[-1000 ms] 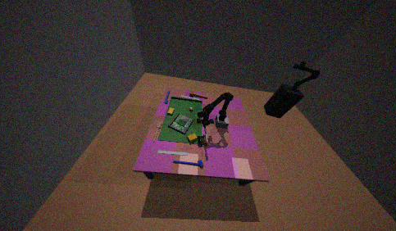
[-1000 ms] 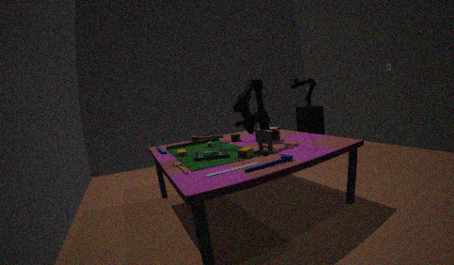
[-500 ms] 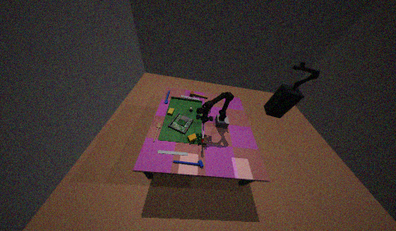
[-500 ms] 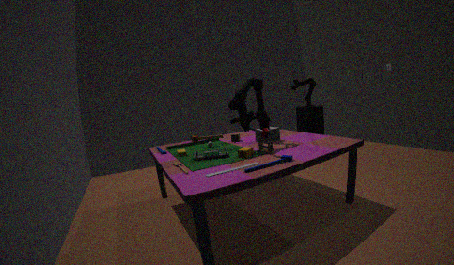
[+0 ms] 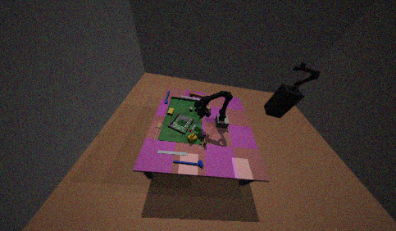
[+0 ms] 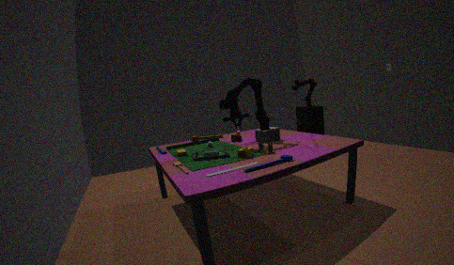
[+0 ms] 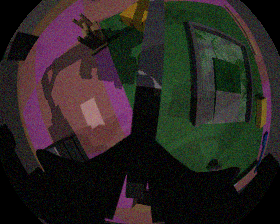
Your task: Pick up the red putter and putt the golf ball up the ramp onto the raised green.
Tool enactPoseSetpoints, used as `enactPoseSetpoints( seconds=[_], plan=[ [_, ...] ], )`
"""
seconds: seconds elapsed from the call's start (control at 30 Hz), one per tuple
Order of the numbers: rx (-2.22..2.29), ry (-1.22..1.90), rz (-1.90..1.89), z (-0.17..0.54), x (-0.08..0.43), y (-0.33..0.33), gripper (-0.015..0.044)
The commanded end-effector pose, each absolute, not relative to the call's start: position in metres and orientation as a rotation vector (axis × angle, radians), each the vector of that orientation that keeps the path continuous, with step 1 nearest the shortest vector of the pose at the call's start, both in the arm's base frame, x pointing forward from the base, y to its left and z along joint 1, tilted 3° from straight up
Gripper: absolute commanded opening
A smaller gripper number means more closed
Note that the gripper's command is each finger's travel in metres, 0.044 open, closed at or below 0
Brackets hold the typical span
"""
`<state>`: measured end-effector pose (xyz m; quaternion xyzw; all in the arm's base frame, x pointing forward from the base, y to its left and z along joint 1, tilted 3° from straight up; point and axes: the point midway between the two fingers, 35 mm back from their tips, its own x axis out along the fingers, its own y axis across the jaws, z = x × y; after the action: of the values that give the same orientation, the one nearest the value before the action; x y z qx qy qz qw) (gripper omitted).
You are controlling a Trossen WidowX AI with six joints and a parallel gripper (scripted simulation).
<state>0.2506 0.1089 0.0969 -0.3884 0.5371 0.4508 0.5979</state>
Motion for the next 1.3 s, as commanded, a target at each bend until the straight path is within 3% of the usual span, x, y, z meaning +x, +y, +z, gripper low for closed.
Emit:
enactPoseSetpoints(
  seconds=[0.0,0.6,1.27],
  plan=[
    [-0.818,1.306,0.949,0.103,0.258,0.091,0.0000],
    [-0.422,1.554,0.495,0.125,0.267,-0.002,0.0000],
    [0.035,1.712,-0.011,0.151,0.240,-0.097,0.0000]
  ],
)
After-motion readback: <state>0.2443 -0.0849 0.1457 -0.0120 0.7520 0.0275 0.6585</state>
